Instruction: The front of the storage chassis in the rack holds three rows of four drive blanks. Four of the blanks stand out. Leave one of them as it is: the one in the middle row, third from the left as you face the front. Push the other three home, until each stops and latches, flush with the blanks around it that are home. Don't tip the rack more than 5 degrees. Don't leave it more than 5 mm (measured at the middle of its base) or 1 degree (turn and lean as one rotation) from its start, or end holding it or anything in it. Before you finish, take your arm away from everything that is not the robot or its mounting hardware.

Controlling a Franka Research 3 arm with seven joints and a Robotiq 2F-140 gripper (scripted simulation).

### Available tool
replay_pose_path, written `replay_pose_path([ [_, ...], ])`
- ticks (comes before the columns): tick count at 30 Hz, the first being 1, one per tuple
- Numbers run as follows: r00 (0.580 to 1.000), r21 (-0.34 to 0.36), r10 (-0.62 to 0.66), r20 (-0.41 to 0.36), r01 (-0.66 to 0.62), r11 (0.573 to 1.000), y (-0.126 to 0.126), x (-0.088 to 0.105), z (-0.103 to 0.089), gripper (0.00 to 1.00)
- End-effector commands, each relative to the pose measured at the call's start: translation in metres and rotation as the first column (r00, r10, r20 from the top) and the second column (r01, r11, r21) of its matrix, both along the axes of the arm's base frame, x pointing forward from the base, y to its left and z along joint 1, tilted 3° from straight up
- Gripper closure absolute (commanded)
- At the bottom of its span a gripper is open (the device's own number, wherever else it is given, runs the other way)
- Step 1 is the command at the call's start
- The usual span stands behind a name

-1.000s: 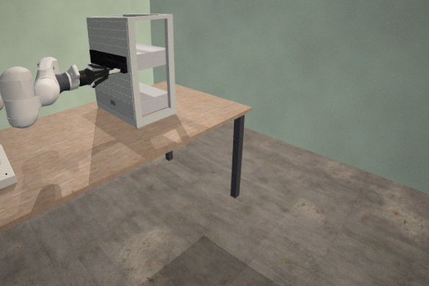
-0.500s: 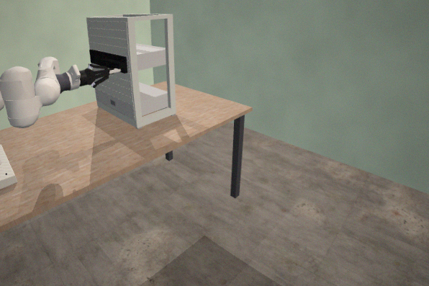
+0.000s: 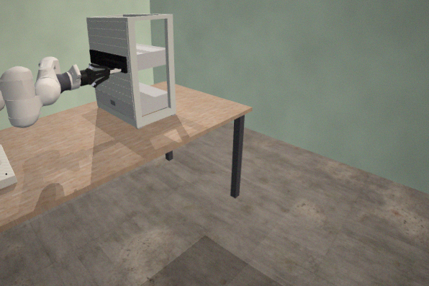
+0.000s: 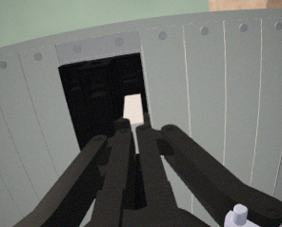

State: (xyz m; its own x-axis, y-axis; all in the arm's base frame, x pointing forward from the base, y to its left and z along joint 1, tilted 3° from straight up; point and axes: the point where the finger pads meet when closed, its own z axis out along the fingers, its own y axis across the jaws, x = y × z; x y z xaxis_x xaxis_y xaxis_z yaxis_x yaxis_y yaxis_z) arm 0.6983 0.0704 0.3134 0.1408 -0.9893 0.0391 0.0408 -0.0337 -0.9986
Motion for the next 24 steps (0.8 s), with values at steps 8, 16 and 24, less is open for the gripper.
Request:
replay_pose_path([
  [8,1.000,0.006,0.018,-0.005,-0.018,1.000,0.0079,0.0016,-0.0010,1.00],
  [16,1.000,0.006,0.018,-0.005,-0.018,1.000,0.0091,0.0038,-0.0010,1.00],
  [24,1.000,0.006,0.018,-0.005,-0.018,1.000,0.0091,0.0038,-0.0010,1.00],
])
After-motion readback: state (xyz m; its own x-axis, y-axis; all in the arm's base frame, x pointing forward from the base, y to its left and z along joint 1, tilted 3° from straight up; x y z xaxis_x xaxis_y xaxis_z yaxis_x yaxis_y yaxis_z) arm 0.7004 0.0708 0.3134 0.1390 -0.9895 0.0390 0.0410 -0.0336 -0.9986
